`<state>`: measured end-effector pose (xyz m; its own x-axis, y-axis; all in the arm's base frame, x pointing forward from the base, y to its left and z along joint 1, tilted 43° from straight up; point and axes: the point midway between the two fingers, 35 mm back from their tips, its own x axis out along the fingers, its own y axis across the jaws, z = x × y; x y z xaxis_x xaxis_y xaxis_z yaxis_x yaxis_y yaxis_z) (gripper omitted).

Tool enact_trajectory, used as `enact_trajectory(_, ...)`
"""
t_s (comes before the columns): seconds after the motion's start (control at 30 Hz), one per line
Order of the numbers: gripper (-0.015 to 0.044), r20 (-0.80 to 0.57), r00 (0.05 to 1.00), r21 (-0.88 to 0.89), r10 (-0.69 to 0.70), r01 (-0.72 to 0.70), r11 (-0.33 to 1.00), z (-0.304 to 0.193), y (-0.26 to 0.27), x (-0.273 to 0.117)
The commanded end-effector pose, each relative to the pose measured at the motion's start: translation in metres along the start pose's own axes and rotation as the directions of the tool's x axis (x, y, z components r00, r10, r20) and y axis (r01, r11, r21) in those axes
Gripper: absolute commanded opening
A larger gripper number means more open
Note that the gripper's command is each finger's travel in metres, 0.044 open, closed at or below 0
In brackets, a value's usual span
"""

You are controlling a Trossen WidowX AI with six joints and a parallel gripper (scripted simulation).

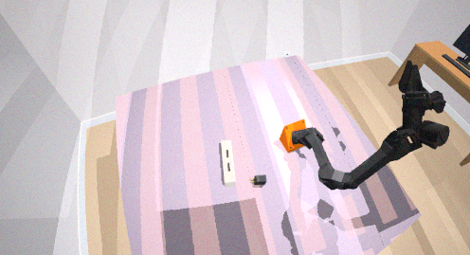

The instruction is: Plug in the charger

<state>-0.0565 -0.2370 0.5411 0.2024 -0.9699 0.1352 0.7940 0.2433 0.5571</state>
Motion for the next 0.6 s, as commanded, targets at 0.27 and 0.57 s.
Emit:
enact_trajectory(0.27, 0.044, -0.075, 0.997, 0.035, 0.035, -0.033, 0.999, -0.019, -0.005, 0.017)
enact_trajectory(0.57, 0.044, -0.174, 0.981, 0.084, 0.084, -0.07, 0.994, -0.047, -0.007, 0.036)
